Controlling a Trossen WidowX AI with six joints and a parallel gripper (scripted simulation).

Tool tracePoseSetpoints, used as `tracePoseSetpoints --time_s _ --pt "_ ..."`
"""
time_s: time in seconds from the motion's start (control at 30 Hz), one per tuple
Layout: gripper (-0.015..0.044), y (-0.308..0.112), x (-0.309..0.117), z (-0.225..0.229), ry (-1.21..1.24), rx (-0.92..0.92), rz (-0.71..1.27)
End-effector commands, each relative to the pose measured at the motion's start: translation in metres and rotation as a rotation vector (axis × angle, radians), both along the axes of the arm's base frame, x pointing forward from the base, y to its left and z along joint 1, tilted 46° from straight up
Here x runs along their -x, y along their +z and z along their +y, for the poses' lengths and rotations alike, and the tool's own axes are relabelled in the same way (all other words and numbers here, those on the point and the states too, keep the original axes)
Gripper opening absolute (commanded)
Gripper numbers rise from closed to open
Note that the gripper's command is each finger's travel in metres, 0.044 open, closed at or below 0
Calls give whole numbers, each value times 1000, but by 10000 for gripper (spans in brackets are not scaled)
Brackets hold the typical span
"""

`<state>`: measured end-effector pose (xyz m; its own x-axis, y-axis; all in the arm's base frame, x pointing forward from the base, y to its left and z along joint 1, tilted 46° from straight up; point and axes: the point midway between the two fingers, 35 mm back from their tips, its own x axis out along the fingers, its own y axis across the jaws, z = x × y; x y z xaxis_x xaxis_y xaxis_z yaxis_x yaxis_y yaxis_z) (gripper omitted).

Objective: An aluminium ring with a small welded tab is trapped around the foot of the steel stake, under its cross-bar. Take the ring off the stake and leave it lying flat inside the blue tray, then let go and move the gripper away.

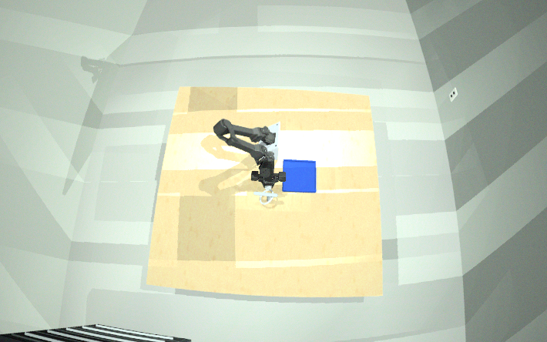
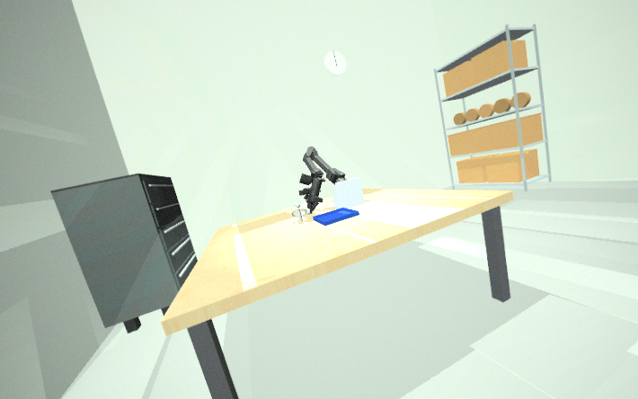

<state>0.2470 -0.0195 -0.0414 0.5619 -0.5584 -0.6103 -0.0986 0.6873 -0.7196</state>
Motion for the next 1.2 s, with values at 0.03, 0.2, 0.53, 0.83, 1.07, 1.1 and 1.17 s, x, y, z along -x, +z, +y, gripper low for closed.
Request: tracePoseSetpoints --time_s 0.03,0.2,0.53,0.83,1.07,1.1,1.17 --pt "0 3 -3 3 -4 -4 -13" --pt "0 0 -4 7 -32 4 16" --pt "0 -3 -5 14 -87 33 68" --pt "0 -1 -5 21 -132 72 104" --pt "0 4 -5 26 -161 108 124" --pt "0 4 -5 27 -165 113 126" --pt "0 6 -5 28 -171 122 130"
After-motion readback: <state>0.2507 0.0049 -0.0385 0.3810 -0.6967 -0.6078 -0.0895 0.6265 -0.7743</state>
